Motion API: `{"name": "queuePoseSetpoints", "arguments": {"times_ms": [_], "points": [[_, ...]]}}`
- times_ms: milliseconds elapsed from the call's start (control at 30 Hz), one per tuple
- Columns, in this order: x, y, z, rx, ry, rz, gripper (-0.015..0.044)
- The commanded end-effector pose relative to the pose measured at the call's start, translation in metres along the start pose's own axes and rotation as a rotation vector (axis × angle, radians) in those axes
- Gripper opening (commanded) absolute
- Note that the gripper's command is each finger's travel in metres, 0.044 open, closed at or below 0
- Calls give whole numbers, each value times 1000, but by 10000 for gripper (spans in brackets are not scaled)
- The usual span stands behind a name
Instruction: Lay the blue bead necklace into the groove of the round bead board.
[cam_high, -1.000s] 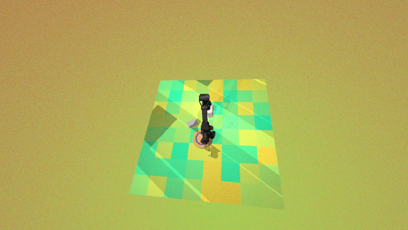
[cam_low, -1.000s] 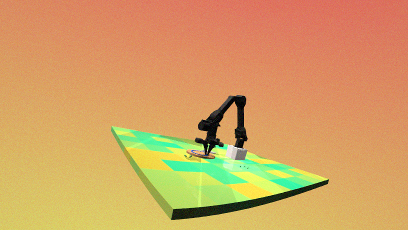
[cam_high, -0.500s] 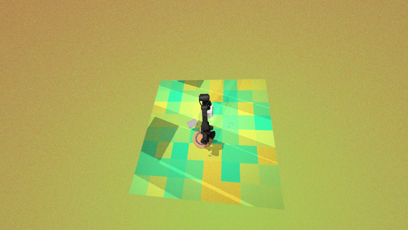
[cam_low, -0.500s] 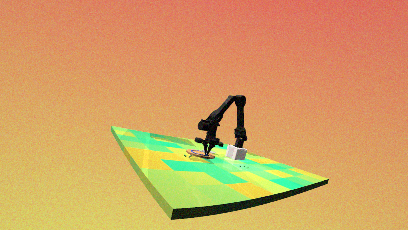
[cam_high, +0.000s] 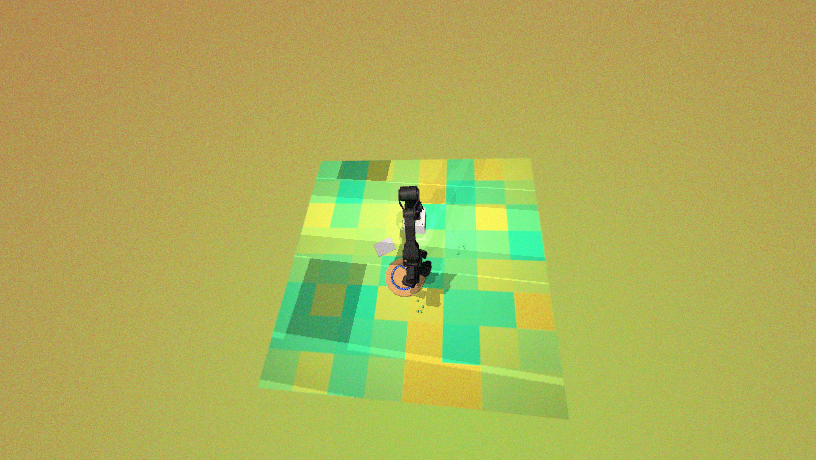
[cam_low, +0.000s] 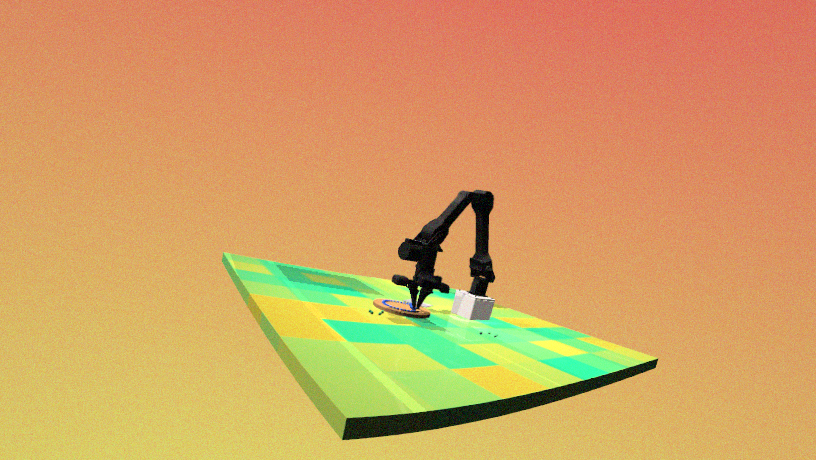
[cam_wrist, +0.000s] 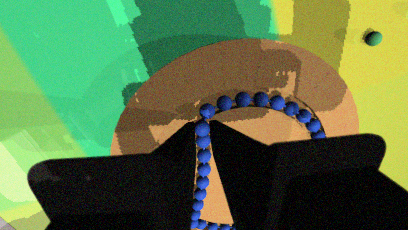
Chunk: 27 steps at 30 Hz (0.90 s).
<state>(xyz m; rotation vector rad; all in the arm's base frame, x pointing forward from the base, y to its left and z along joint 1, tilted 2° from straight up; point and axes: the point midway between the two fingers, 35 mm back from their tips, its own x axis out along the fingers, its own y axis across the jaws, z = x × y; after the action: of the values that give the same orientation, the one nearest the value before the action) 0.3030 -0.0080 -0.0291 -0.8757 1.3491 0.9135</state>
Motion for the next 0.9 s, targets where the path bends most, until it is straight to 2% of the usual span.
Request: {"name": "queuePoseSetpoints", "arguments": {"times_ms": [0,433,867], "points": [[-1,6,4,0,-4,-4,0],[7,7,4,0,-4,-4,0],[3,6,4,-4,-3,-7,341]]}}
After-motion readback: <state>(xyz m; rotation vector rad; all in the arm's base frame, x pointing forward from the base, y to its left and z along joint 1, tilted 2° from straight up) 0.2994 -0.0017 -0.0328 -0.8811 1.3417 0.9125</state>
